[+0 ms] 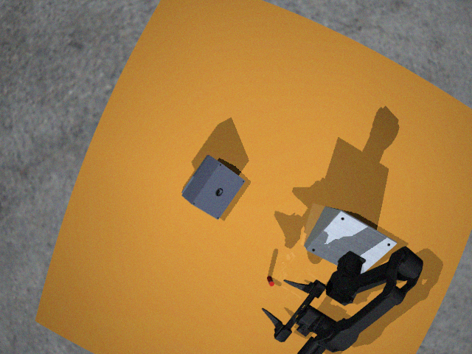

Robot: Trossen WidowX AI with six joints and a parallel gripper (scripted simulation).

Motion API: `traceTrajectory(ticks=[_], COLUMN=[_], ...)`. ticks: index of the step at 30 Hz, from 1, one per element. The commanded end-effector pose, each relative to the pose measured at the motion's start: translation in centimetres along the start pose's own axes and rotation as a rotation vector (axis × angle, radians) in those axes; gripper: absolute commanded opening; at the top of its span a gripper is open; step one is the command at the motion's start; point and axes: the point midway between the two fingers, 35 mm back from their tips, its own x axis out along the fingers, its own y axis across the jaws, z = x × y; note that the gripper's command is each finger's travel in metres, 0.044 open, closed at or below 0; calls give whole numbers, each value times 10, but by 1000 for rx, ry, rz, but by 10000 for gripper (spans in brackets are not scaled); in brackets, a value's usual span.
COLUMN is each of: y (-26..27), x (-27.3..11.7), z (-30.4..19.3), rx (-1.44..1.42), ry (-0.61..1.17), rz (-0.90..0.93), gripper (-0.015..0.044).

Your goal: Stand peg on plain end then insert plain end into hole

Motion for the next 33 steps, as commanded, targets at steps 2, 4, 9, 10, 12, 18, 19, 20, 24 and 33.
traceTrajectory(ticks=[2,4,9,10,12,18,19,20,24,33], y=[-7,-7,-9,-10,-11,-17,-18,-19,-23,-34], x=[-4,-4,-3,-3,-2,-1,-1,-1,0,2], z=[16,15,8,6,3,-8,-9,-11,-18,-34], rx=[1,-4,-132,-160,-215,-360,-381,-402,-480,-615], ry=[-6,-4,41,53,78,165,181,198,272,473], rz=[11,8,-52,-67,-97,-194,-211,-228,-293,-428], gripper=[440,440,440,440,440,440,440,440,440,440])
